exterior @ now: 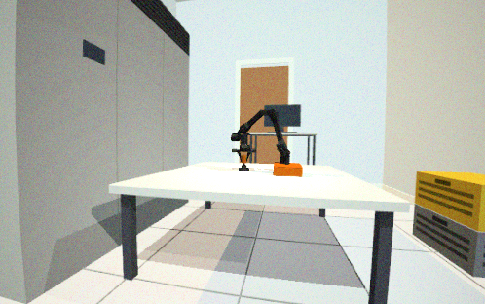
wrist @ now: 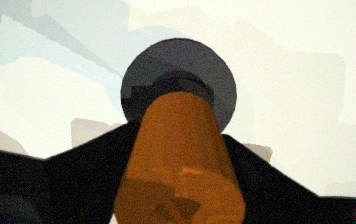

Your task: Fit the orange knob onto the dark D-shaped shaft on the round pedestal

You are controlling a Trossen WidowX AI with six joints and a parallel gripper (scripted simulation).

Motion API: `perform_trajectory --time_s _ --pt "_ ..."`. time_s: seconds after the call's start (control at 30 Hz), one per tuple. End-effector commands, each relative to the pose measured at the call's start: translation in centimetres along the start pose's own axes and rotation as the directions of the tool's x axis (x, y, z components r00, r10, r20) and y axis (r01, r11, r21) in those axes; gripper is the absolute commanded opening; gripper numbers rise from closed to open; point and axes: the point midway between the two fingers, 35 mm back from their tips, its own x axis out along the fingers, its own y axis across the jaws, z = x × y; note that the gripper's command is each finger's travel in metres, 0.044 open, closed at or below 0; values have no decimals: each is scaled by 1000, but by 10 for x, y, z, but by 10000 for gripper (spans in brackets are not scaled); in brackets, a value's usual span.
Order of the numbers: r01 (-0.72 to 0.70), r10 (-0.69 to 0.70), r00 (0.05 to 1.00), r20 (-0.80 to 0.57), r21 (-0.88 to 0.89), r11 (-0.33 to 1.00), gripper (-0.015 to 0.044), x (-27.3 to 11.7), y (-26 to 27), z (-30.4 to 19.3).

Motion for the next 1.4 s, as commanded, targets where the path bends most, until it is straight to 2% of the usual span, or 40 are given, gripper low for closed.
perform_trajectory --time_s 0.0,1.0,1.37 --pt "4 -4 1000 -6 -8 1000 0 0 -1 -1" --pt "4 -4 1000 -6 4 1000 0 -6 0 -1" --pt "3 -3 1000 -5 -48 999 0 -3 5 1"
